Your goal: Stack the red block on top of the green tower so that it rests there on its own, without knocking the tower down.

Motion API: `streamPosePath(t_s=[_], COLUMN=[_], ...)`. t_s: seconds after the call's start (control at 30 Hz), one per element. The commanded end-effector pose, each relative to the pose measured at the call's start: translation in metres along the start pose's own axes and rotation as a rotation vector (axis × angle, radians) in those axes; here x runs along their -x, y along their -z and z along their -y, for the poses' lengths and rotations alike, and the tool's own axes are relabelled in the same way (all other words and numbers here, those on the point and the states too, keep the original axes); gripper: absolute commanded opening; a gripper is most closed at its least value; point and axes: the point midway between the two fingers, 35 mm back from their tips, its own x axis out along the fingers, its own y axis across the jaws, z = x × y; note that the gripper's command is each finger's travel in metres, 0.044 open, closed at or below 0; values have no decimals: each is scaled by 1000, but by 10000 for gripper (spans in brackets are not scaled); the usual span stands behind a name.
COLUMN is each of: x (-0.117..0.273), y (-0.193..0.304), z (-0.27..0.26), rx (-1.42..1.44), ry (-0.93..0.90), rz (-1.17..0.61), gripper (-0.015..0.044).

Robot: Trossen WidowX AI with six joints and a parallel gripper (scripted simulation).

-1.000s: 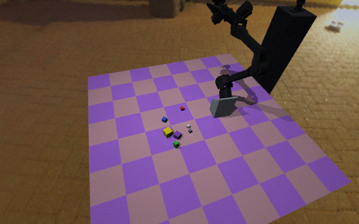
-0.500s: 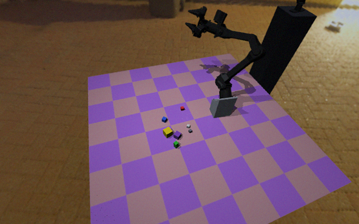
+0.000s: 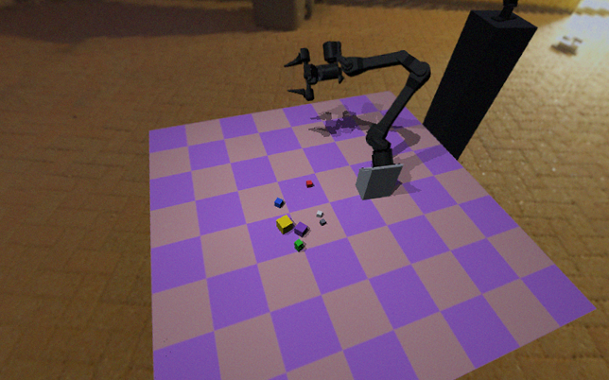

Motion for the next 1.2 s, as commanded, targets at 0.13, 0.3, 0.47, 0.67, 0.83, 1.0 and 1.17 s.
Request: streamPosePath(t_s=[0.13,0.3,0.47,0.67,0.83,1.0,1.17], x=[-30,-47,-52,-51,-39,-19,4], y=[-10,-24,-33,-54,-69,-81,-87], z=[-58,-109,-140,-208,-258,-298,-328], rx=[-265,-500,-602,-737,-777,-755,-680], ry=[-201,-371,-470,-683,-813,-883,-884], rz=[-28,-98,-161,-356,-551,-753,-939], gripper=[440,440,440,440,440,440,440])
